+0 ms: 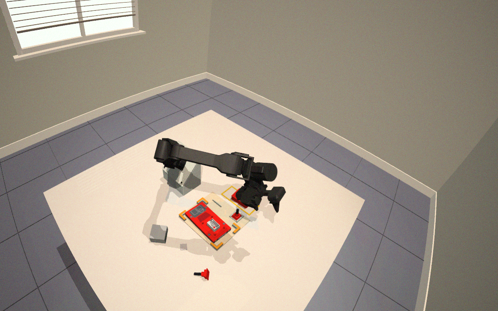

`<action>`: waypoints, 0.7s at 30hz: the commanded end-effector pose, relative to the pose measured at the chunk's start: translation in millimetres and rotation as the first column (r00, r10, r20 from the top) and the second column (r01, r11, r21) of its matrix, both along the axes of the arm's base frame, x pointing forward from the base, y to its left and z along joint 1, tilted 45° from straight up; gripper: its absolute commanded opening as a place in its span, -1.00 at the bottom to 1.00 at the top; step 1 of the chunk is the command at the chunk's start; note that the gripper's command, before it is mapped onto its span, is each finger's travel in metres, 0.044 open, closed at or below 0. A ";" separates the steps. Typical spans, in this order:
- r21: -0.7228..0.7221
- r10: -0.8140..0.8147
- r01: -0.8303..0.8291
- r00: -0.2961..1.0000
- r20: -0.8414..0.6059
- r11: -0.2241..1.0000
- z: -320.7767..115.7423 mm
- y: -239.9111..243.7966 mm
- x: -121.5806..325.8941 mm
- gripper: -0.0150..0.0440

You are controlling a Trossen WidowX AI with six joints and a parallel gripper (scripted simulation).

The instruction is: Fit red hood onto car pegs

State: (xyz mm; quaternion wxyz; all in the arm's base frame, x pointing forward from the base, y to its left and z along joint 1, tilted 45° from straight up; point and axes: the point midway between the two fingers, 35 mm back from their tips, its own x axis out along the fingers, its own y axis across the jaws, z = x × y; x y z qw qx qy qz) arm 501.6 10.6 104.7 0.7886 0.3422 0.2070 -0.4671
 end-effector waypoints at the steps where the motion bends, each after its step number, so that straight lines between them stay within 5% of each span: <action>1: -0.074 0.146 -0.180 0.934 -0.327 0.981 -66.4 12.8 -30.1 1.00; 8: -0.039 0.286 -0.452 0.627 -0.724 0.891 -146.4 28.6 -87.7 1.00; 16: 0.199 0.298 -0.652 0.044 -0.953 0.732 -213.8 31.2 -173.9 1.00; 21: 0.216 0.294 -0.656 0.009 -0.956 0.723 -216.1 30.2 -179.0 1.00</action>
